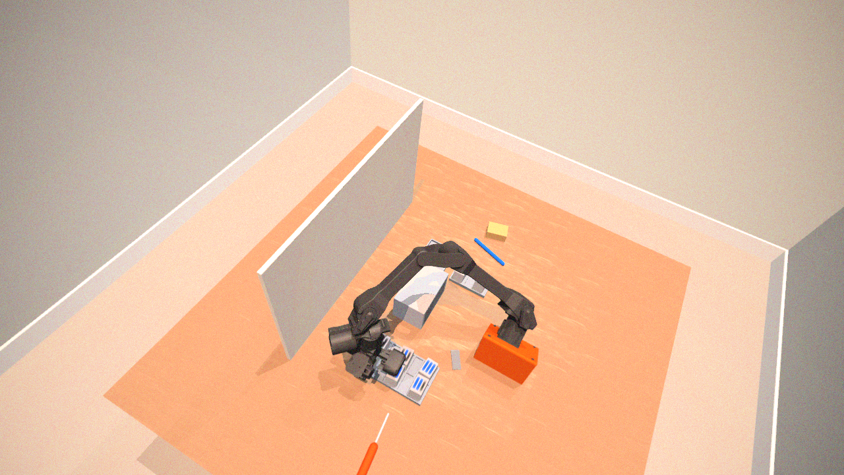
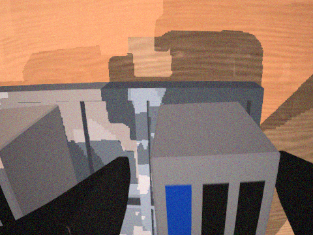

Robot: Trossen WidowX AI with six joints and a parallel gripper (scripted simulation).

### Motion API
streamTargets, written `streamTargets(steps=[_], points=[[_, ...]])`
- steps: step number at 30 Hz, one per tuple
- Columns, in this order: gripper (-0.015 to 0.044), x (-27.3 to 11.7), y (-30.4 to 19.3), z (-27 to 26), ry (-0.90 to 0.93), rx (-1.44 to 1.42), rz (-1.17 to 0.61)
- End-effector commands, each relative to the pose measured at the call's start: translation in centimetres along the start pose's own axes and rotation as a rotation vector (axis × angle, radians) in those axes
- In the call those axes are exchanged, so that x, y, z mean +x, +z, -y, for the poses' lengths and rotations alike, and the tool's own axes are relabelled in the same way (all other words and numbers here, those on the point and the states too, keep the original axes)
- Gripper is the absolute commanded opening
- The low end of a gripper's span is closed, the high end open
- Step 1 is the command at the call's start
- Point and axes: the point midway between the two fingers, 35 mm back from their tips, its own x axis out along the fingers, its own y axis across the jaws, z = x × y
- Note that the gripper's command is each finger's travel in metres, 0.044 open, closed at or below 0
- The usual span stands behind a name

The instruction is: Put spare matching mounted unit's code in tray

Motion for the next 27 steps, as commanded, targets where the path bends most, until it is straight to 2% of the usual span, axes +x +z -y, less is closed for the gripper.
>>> streamTargets(steps=[1,11,16,23,27], points=[[0.03,0.12,-0.07,-0.06,-0.002,-0.007,-0.005],[0.03,0.12,-0.07,-0.06,-0.002,-0.007,-0.005],[0.0169,0.0,0.0,0.0,0.0,0.0,0.0],[0.0122,0.0,0.0,0.0,0.0,0.0,0.0],[0.0017,0.0,0.0,0.0,0.0,0.0,0.0]])
